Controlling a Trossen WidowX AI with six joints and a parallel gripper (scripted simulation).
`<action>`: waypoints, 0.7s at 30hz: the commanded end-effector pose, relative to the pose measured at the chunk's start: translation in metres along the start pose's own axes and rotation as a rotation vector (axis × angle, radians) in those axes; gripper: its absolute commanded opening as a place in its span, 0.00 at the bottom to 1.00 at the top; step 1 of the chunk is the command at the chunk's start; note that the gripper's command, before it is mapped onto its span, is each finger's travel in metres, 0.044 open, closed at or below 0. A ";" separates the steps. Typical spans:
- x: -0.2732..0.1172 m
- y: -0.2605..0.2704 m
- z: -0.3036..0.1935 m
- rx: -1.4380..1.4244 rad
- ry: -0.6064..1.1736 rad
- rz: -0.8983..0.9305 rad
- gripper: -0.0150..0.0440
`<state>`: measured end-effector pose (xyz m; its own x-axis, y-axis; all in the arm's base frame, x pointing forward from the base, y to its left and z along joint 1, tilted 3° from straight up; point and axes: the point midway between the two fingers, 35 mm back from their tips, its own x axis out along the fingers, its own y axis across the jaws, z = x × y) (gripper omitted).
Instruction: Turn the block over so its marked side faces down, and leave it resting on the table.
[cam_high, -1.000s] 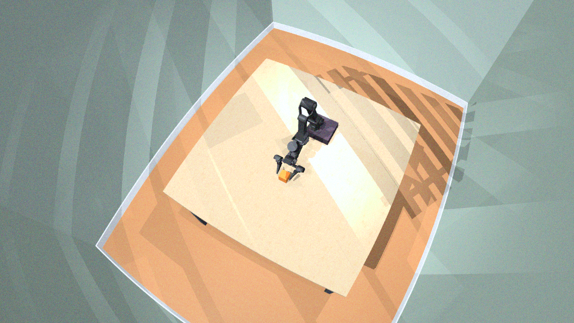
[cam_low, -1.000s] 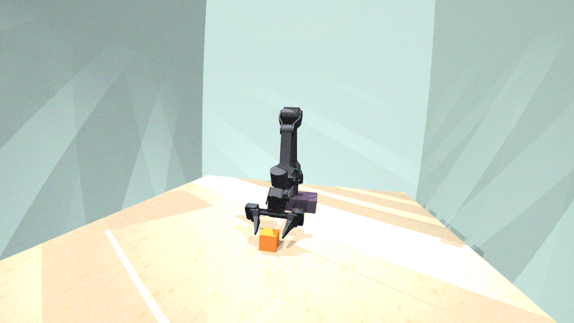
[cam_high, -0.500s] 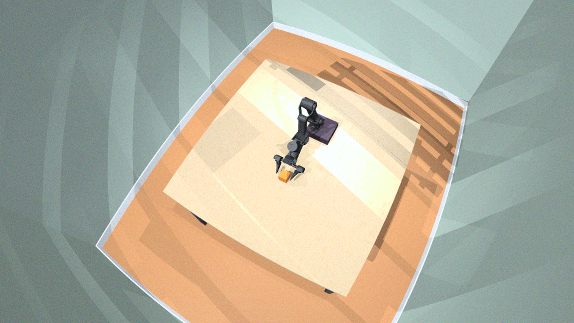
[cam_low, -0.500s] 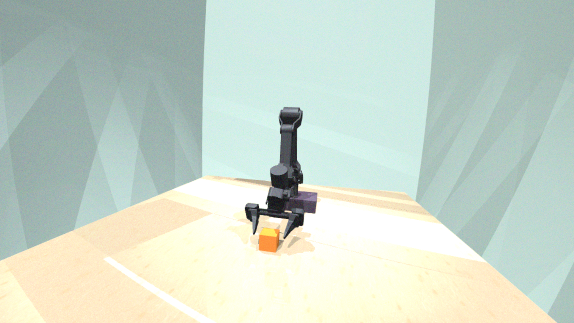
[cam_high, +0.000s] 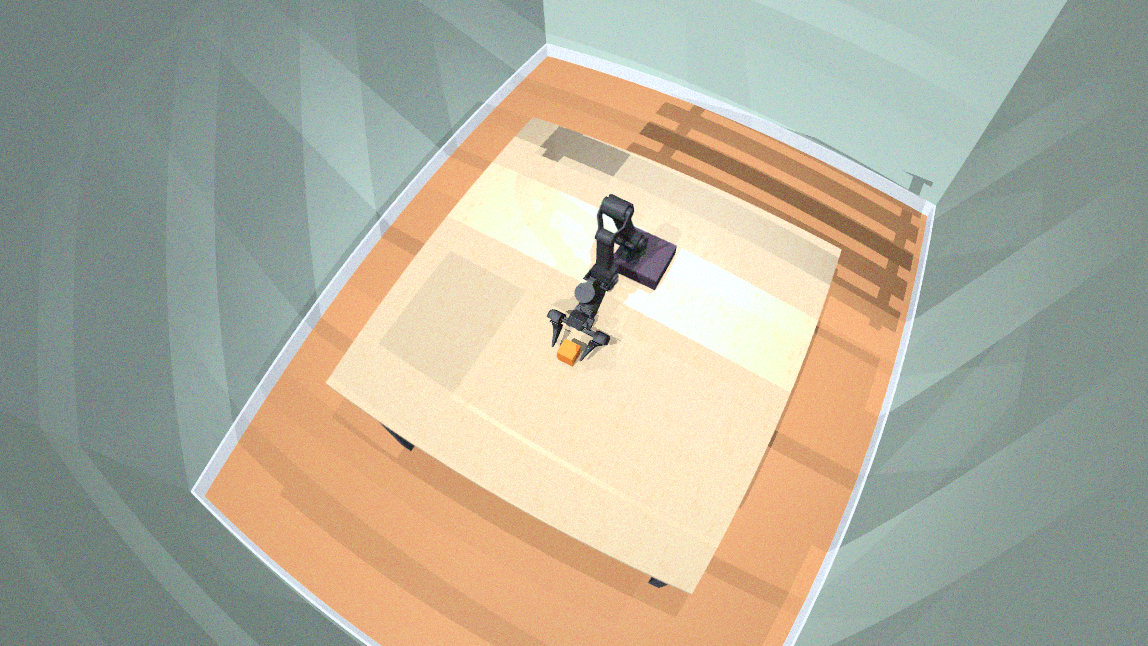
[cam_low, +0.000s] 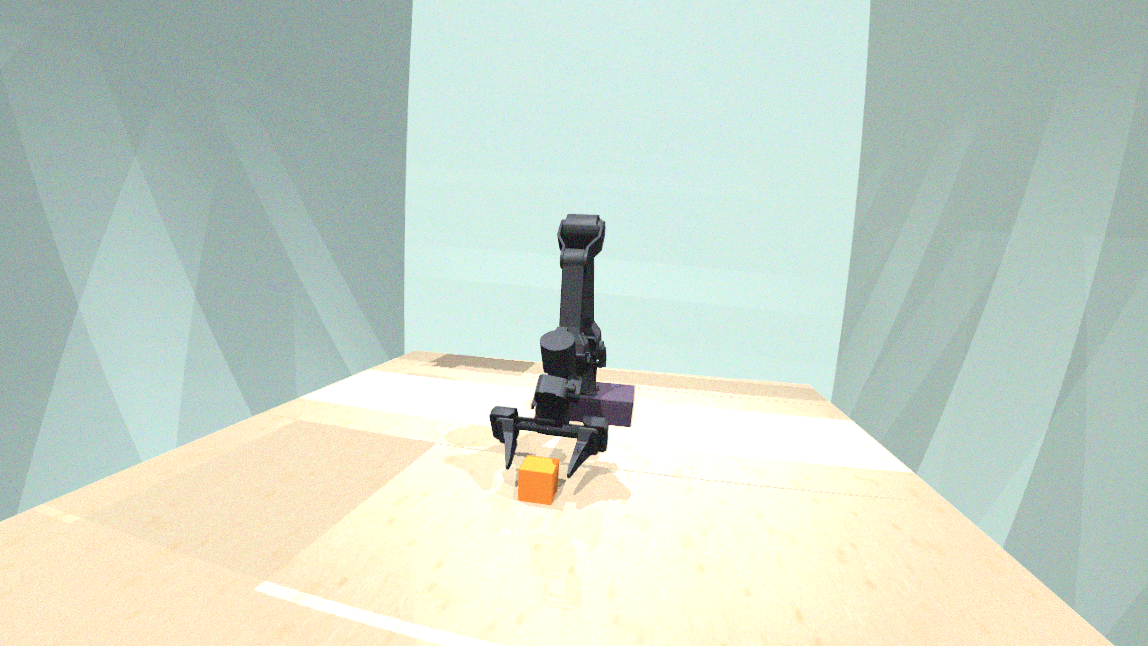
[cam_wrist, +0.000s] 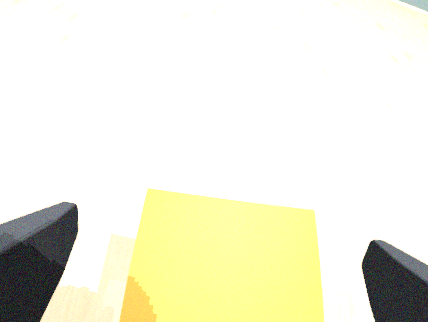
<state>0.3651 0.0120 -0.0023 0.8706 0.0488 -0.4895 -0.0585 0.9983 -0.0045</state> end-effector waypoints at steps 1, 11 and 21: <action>0.000 0.000 0.000 0.005 0.000 0.003 1.00; -0.004 -0.001 0.027 0.006 0.318 0.003 1.00; -0.050 0.000 0.052 0.004 0.526 0.004 1.00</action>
<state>0.3746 0.0125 0.0147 0.6926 0.0459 -0.7198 -0.0590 0.9982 0.0069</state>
